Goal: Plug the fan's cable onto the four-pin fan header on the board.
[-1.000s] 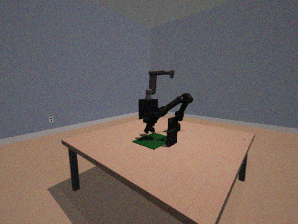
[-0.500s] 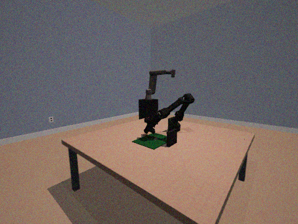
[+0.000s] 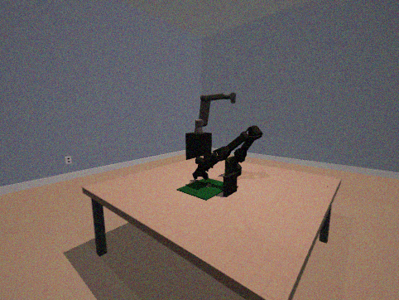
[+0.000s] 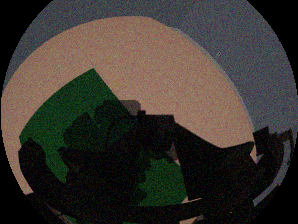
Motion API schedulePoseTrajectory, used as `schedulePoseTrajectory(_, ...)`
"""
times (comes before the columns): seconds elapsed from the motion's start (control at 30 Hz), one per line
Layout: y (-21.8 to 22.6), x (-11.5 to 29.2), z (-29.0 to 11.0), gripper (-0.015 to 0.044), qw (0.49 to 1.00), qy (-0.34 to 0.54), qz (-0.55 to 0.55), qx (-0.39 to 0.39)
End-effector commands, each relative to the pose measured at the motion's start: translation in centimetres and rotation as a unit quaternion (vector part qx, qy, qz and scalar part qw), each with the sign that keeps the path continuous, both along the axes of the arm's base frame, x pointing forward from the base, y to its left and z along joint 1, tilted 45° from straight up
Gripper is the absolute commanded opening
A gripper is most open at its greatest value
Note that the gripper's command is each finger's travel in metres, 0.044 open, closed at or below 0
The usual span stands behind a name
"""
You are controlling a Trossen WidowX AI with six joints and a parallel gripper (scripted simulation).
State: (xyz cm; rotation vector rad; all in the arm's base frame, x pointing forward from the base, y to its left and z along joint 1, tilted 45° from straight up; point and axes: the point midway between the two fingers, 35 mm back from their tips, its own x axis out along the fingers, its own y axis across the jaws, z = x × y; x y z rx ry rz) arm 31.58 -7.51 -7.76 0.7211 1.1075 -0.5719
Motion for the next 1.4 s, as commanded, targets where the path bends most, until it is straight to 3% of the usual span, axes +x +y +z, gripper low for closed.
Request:
schedulePoseTrajectory(0.0,0.0,0.0,0.1,0.0000,1.000,-0.011,-0.008,-0.010)
schedulePoseTrajectory(1.37,0.9,-0.9,3.1,0.0000,0.978,-0.162,-0.100,-0.083)
